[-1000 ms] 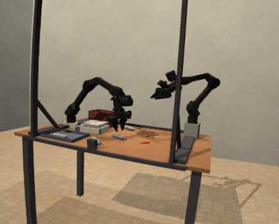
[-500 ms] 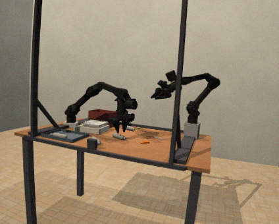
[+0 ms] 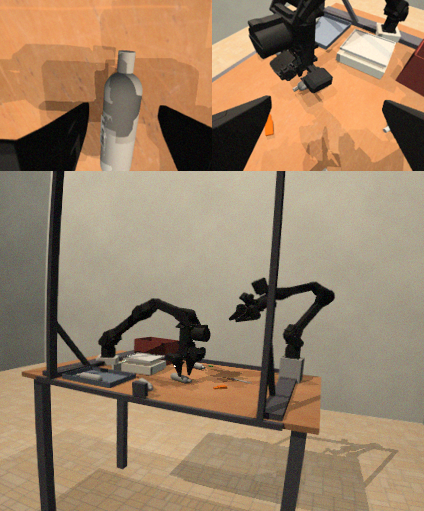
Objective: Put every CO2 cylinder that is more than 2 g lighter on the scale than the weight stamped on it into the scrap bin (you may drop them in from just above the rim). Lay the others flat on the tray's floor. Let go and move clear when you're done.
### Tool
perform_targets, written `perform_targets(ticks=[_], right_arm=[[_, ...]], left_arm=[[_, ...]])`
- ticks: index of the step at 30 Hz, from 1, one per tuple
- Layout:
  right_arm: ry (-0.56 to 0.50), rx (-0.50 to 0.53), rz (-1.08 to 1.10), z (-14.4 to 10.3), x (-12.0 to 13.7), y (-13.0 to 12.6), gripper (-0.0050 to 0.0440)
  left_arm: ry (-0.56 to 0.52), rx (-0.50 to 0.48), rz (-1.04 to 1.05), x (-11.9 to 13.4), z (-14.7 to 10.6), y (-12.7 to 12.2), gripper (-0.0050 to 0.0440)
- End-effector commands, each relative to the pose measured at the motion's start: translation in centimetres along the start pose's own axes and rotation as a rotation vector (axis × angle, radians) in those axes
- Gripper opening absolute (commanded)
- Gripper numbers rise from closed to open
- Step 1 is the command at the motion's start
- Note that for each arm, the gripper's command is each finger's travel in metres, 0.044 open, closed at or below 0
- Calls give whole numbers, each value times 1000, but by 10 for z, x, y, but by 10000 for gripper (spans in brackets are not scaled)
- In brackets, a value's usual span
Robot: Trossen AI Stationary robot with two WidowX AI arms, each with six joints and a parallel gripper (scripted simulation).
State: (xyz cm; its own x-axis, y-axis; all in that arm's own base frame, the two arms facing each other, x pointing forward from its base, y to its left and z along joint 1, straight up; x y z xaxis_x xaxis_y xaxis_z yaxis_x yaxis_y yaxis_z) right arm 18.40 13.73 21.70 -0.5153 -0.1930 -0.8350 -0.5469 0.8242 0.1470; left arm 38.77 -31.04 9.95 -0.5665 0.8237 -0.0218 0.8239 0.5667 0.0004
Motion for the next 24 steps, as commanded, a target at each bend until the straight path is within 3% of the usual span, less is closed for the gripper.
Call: perform_targets(ticks=[1, 10, 11, 24], right_arm=[[-15, -3, -1, -3, -4, 0, 440], [-15, -3, -1, -3, -4, 0, 440], [-15, -3, -1, -3, -4, 0, 440], [-15, -3, -1, -3, -4, 0, 440]], left_arm=[[-25, -6, 5, -5, -3, 2, 254], [-14, -3, 5, -6, 7, 2, 254], [-30, -8, 5, -6, -1, 2, 254], [-30, -7, 5, -5, 2, 2, 254]])
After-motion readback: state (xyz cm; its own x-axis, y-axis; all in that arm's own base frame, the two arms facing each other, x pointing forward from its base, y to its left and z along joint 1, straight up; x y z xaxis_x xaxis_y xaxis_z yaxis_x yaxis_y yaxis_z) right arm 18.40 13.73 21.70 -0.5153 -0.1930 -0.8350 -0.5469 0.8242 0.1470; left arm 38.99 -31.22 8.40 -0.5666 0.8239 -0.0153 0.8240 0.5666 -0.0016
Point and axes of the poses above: on each arm, the point midway between the two fingers, 35 mm back from their tips, its own z axis out along the fingers, its own y axis across the jaws, x = y × z, the point moved 7 cm from there along -z, back along the fingers, and after that the axes turned 10 degrees about z, right-handed, at the moved point
